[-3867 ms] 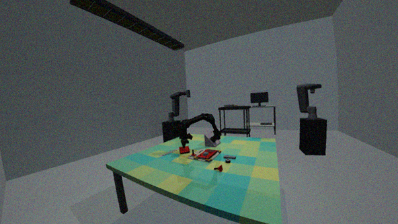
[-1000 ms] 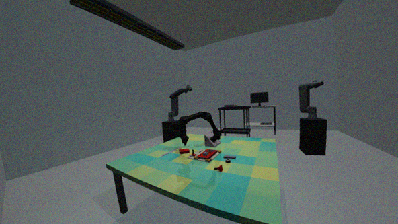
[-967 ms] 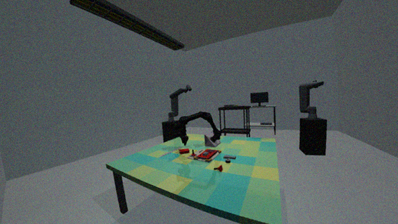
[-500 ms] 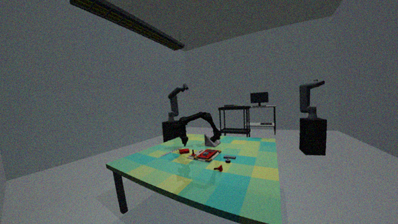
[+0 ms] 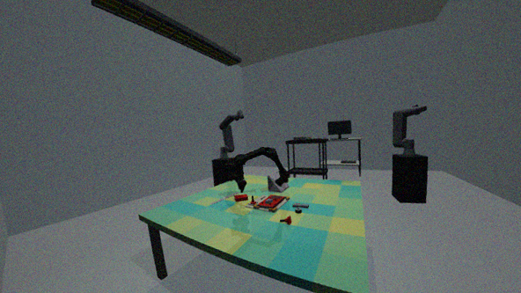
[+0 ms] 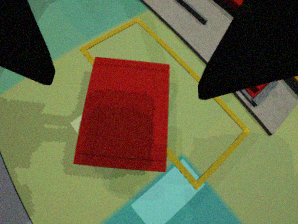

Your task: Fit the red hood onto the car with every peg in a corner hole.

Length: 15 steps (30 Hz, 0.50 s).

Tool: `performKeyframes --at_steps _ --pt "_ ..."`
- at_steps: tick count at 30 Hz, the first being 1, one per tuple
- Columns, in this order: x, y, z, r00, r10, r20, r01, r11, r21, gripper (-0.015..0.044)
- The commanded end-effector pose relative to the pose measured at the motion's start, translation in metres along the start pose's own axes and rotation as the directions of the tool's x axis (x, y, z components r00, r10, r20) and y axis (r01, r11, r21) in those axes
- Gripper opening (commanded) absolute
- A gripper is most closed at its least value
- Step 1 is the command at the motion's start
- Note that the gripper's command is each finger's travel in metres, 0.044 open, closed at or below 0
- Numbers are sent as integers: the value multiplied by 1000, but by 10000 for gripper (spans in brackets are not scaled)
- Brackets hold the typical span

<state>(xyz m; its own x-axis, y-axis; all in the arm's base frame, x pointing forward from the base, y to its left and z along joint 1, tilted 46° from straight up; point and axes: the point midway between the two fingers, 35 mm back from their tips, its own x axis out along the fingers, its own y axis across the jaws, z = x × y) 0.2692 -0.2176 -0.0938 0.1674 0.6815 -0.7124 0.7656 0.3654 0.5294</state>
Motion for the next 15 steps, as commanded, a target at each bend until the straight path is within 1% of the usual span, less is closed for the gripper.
performKeyframes --at_steps 1,15 --pt "4 0 -1 1000 6 -4 -6 1000 8 440" --pt "14 0 -1 1000 6 -4 -6 1000 8 440"
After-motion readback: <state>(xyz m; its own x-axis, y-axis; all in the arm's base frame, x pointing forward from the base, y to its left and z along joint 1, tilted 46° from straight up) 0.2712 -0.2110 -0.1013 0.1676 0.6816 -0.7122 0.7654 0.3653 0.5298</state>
